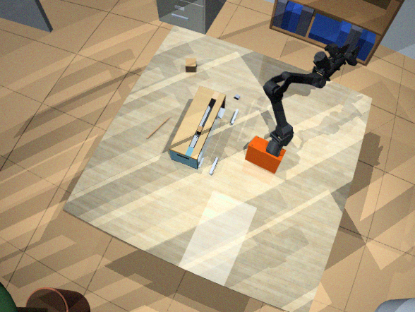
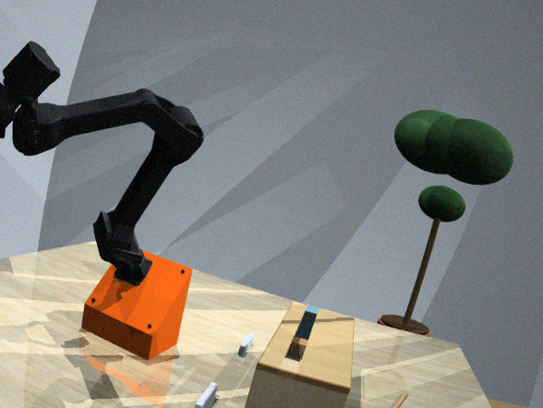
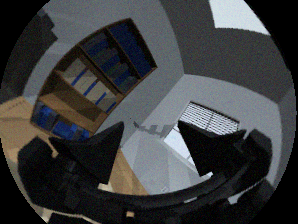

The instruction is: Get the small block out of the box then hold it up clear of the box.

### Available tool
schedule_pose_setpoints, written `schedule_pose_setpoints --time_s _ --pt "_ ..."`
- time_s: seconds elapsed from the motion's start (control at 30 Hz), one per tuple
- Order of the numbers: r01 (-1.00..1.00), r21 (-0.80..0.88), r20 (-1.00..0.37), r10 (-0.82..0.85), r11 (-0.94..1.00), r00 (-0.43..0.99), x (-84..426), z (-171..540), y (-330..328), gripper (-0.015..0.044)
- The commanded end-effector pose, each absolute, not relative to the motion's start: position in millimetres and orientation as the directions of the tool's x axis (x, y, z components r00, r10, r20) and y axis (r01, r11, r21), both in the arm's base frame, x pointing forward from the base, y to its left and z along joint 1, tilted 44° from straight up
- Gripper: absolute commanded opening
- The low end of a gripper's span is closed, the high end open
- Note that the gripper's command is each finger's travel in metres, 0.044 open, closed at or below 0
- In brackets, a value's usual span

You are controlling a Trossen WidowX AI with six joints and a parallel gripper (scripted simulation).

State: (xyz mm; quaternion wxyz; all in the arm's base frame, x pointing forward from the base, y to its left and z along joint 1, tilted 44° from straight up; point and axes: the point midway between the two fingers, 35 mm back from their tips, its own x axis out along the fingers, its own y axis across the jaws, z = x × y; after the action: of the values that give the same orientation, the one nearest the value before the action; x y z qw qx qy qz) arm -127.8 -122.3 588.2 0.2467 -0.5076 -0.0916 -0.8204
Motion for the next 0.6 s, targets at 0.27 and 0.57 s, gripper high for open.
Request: schedule_pose_setpoints --time_s 0.27,0.57 --pt "0.792 -0.209 0.619 -0.704 -0.574 -0.347 -106.9 535.7 -267.3 0.0400" --pt "0.915 -0.308 0.362 -0.922 -0.259 -0.139 -19.4 478.2 -352.2 0.0400"
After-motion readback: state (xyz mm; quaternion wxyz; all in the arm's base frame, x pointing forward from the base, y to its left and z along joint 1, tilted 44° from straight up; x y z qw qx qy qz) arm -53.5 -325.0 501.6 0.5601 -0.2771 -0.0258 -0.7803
